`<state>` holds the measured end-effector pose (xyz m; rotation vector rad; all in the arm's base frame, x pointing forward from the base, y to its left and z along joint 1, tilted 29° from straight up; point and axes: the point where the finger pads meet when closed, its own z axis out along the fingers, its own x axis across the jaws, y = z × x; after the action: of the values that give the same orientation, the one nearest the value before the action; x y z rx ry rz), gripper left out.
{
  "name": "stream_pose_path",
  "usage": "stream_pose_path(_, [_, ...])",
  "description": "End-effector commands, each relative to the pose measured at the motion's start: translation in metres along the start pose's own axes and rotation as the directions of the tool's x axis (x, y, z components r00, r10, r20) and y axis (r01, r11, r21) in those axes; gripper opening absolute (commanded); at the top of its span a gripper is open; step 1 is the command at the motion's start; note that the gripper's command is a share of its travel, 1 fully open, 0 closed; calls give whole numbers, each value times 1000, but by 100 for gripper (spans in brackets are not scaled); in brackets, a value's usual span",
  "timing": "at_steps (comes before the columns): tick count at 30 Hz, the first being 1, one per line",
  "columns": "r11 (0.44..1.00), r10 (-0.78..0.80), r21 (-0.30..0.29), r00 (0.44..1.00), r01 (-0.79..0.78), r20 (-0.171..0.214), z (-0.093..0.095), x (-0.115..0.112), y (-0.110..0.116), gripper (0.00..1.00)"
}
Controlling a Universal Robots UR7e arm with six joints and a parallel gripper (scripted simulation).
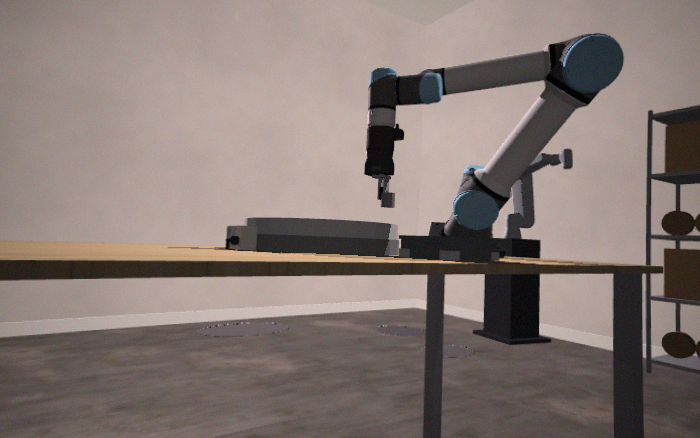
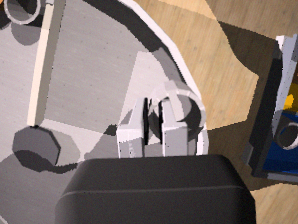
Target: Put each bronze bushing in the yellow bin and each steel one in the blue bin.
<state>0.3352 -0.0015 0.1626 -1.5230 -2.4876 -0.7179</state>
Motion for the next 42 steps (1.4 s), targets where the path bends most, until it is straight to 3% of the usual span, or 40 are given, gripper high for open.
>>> stream_pose_path(1, [1000,16,1,1000,-16,-3,-1,16,5,0])
stream_pose_path(4, [1000,30,1,1000,-30,-3,-1,47,16,0])
stream_pose_path(10, [999,41,1,999,-41,-3,-1,71,25,0])
stream_pose_path(15, [999,41,1,999,-41,-3,-1,71,25,0])
stream_pose_path(18, [999,55,1,999,-55,-3,-2,101,36,0])
stream_pose_path(24, [998,66,1,998,-66,-3,-2,125,45,0])
stream_pose_path(27, [998,66,1,998,-66,-3,-2,125,45,0])
stream_pose_path(29, [997,76,1,997,-76,-3,-2,147,53,0])
stream_pose_path(31, [997,76,1,997,-76,-3,-2,147,53,0])
stream_pose_path(37, [996,90,1,996,-90,-3,-3,180,66,0])
stream_pose_path(40, [996,90,1,996,-90,-3,-3,180,66,0])
stream_pose_path(42, [995,100,1,995,-100,-2,-3,202,74,0])
